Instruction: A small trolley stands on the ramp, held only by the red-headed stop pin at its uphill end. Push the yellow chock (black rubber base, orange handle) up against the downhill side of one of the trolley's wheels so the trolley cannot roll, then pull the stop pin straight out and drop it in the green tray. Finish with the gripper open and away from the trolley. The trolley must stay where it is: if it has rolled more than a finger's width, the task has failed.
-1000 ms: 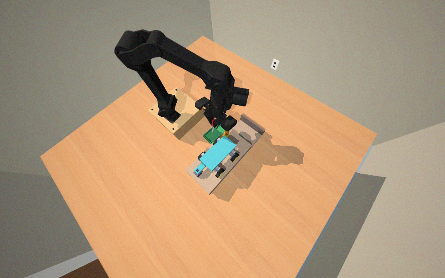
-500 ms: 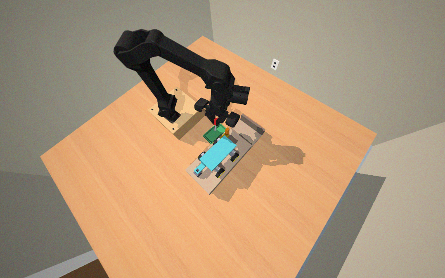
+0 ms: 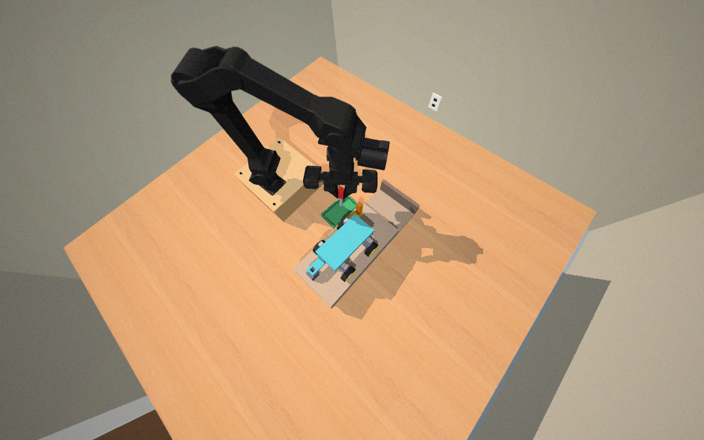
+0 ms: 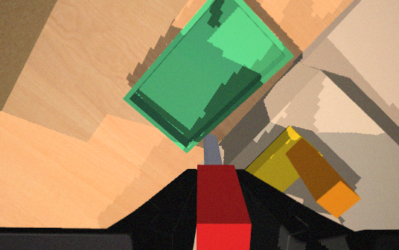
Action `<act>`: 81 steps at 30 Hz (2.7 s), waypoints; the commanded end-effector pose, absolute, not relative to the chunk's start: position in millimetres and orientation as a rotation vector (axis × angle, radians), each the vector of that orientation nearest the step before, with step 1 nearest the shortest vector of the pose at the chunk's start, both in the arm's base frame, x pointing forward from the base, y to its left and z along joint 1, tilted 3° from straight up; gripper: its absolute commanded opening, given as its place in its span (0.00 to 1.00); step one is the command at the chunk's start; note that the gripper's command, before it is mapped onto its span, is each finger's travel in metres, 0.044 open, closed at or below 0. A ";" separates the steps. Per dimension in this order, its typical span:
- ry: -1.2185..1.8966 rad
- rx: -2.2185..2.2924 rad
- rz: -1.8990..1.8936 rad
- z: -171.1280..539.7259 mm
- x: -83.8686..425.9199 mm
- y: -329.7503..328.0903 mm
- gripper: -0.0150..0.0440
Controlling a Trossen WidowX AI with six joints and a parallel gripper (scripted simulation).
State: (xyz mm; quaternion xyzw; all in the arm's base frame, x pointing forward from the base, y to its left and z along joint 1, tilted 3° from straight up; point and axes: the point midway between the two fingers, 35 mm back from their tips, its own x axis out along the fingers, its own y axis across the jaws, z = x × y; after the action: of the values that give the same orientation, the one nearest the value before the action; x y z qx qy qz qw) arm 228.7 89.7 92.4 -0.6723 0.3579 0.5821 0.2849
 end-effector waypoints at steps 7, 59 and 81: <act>0.683 -1.962 1.786 92.8 227.8 87.2 0.25; -0.072 -2.147 1.989 38.3 217.3 98.0 0.25; -0.074 -2.146 1.988 8.8 220.0 110.8 0.57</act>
State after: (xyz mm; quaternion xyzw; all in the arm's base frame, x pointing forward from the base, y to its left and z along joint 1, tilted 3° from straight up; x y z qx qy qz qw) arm 220.6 112.3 10.0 -0.7301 -0.0246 0.6746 0.1065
